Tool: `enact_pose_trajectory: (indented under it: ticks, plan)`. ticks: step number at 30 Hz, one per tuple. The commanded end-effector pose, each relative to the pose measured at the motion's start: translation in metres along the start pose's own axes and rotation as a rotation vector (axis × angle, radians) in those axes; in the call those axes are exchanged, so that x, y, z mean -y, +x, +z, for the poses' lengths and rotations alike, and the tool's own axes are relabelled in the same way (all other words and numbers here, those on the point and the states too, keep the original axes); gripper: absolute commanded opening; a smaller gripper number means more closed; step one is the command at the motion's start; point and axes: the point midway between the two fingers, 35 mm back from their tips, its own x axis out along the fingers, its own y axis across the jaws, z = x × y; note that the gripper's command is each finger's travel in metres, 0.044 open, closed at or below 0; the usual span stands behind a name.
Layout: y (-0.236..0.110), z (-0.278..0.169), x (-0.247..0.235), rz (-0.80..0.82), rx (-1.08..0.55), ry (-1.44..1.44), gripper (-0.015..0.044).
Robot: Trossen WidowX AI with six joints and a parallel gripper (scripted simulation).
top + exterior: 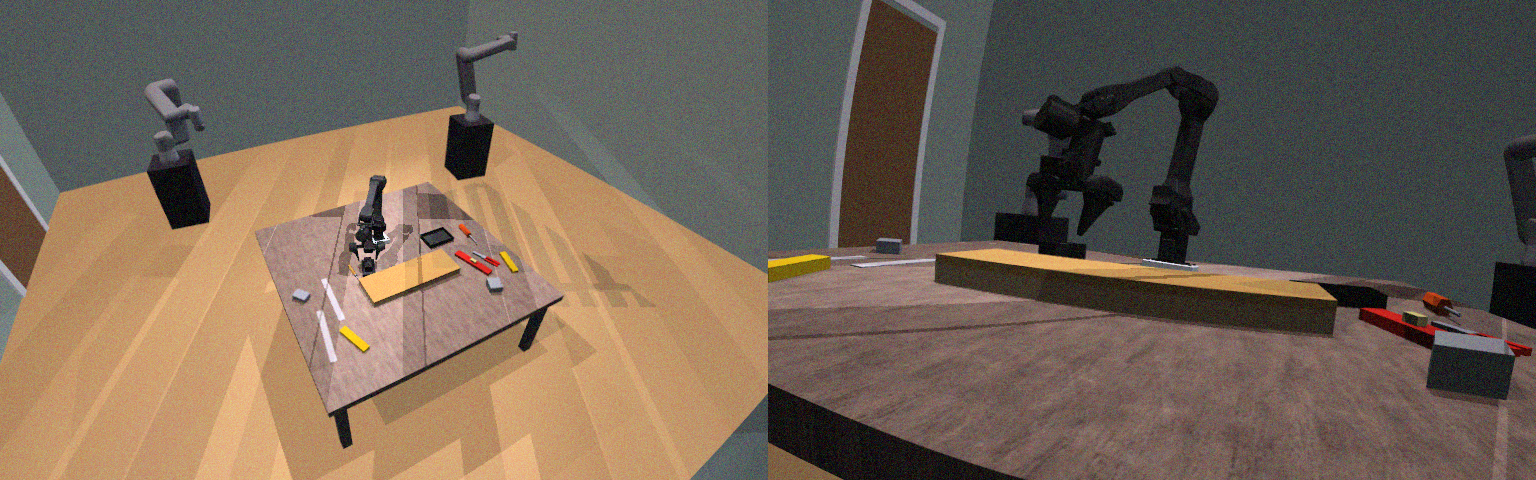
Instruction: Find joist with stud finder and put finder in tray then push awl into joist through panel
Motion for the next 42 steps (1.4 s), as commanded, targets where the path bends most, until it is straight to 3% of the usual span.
enact_pose_trajectory:
  ticks: [1,39,42]
  plan:
    - [0.000,0.001,-0.002,0.021,0.023,0.026,0.0440]
    - [0.049,-0.012,-0.004,0.021,0.023,0.026,0.0440]
    - [0.049,-0.012,-0.004,0.021,0.023,0.026,0.0361]
